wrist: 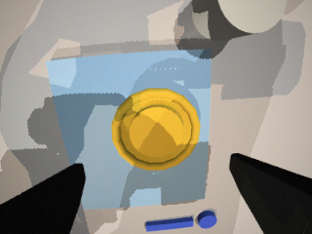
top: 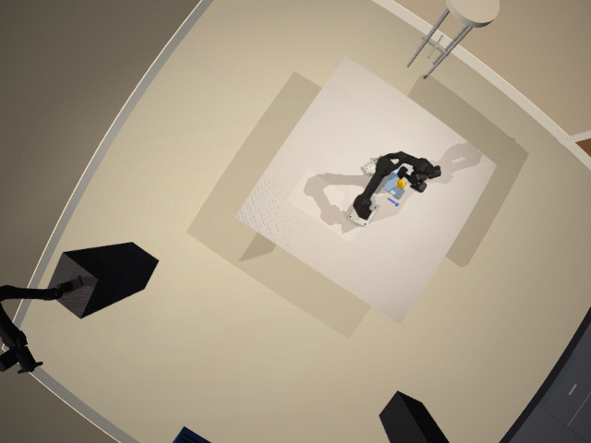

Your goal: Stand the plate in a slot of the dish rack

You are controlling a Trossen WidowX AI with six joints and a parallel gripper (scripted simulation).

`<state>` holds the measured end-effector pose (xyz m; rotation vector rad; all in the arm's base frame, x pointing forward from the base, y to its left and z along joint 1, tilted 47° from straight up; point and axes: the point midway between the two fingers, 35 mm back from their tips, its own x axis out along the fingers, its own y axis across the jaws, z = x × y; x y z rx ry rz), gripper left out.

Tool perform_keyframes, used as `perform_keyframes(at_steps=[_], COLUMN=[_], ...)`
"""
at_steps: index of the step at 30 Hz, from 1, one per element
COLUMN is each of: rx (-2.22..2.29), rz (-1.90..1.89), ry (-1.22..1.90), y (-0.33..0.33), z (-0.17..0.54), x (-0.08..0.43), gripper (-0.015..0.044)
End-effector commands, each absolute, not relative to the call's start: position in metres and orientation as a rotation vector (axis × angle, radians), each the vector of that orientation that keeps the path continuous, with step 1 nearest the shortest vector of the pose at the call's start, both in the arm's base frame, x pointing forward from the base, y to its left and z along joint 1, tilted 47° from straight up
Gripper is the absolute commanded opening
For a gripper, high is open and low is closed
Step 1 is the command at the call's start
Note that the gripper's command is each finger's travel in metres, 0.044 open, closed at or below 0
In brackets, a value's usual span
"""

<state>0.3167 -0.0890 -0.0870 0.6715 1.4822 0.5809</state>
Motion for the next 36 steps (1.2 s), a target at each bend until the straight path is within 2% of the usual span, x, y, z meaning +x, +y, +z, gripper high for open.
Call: perform_keyframes(at_steps=[1,36], rx=[0.685,0.687], rz=[0.566,0.568], ry=[1.465,1.464], y=[-0.089,-0.048], z=[-0.091,-0.129], x=[0.317,0.317], gripper=[0.0400,0.0400])
